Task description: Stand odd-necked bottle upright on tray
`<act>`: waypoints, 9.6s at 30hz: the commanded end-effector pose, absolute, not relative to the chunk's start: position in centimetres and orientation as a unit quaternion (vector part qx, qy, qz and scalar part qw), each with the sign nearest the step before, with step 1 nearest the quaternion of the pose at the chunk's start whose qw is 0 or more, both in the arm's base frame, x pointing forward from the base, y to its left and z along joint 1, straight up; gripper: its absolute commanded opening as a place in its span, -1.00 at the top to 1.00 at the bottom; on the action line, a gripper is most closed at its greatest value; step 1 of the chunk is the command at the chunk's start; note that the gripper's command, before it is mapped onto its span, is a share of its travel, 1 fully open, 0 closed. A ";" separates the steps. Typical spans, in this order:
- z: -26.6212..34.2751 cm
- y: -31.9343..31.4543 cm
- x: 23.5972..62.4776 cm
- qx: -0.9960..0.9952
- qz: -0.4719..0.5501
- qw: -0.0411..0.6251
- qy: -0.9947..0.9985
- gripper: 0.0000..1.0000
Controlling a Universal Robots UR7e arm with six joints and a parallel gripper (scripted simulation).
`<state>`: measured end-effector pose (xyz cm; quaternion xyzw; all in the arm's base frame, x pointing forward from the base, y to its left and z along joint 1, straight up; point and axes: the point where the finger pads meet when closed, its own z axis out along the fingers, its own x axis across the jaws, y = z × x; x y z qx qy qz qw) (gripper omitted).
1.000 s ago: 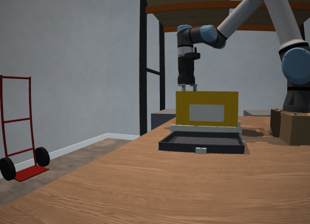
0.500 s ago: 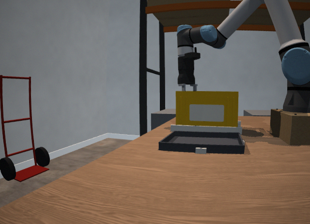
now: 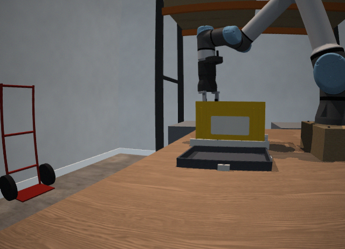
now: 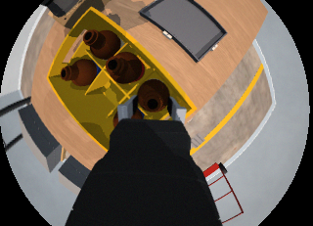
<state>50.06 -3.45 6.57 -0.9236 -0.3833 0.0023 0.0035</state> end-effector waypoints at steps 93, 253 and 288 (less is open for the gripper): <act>14.1 -12.4 33.0 -0.924 0.002 0.003 -0.383 1.00; 9.5 -12.6 32.4 -0.924 0.002 0.003 -0.383 -1.00; 6.5 -12.6 32.4 -0.924 0.002 0.003 -0.383 -1.00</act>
